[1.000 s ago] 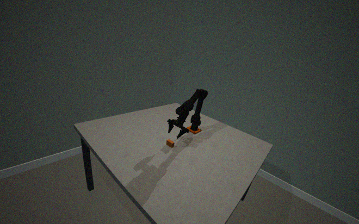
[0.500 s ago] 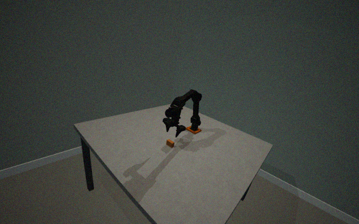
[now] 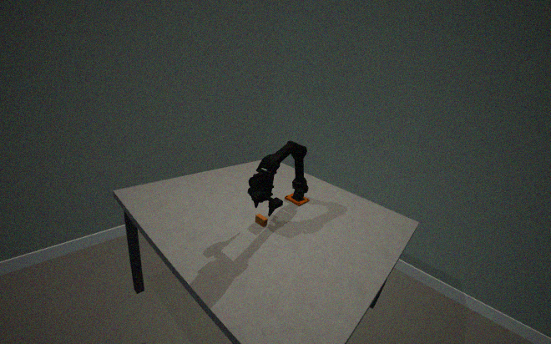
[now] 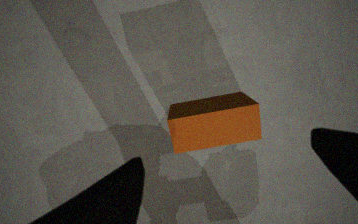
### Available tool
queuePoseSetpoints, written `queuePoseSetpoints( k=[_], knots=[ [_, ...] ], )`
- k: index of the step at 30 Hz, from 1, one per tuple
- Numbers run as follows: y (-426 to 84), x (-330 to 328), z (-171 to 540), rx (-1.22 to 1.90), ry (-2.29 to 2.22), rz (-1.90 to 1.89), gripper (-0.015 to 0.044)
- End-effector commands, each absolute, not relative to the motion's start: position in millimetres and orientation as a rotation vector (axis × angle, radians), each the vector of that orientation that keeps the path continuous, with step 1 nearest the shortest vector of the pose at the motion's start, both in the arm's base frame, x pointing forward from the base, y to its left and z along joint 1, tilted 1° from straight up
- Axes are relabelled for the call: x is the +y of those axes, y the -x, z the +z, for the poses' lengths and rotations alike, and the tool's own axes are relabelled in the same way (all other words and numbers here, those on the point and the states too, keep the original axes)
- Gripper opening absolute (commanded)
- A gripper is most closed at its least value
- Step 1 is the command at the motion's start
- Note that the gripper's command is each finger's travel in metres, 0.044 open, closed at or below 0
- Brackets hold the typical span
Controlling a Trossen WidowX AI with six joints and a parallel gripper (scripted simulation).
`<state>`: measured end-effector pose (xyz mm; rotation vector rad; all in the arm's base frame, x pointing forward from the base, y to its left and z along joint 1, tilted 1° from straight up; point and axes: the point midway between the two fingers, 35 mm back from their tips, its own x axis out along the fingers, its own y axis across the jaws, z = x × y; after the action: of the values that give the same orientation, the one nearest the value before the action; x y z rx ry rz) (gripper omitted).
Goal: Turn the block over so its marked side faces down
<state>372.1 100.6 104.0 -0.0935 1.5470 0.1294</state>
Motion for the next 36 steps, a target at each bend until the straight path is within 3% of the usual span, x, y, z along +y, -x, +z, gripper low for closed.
queuePoseSetpoints(
  k=[1,26,32,36],
  knots=[
    [-373,102,94,1.540,0.090,0.137,0.0440],
    [-374,103,56,1.540,0.090,0.137,0.0440],
    [-374,103,56,1.540,0.090,0.137,0.0282],
    [-374,103,56,1.540,0.090,0.137,0.0256]
  ],
)
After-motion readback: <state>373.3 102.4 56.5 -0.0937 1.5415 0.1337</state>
